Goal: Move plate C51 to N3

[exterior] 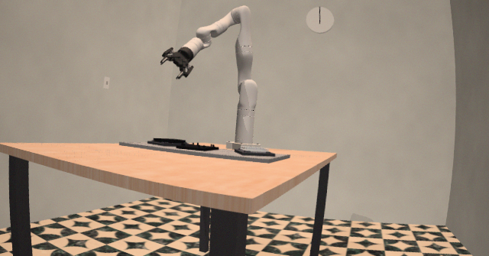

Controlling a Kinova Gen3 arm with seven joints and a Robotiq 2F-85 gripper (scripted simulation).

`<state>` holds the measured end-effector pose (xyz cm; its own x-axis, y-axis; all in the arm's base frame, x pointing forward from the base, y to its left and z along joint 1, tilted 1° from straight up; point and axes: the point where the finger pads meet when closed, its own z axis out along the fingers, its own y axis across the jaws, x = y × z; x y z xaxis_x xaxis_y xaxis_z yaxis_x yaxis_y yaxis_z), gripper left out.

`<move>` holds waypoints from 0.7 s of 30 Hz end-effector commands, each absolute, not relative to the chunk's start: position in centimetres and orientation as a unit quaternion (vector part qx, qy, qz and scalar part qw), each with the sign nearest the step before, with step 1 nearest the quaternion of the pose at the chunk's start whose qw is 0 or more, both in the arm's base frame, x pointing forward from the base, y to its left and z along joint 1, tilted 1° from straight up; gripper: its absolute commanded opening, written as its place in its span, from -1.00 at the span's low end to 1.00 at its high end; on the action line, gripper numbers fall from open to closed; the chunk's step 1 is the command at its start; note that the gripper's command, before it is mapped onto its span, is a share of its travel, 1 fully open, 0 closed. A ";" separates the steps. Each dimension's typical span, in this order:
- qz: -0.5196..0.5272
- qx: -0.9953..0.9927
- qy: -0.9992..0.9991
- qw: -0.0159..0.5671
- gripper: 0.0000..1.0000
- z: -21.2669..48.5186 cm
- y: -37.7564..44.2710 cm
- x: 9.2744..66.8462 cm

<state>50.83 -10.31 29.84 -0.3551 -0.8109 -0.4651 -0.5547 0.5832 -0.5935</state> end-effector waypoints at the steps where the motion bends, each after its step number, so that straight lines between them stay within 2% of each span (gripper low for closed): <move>1: -0.164 -0.423 0.810 0.372 1.00 29.4 -9.7 50.8; 21: -0.144 -0.364 0.859 0.330 1.00 26.3 -10.2 49.8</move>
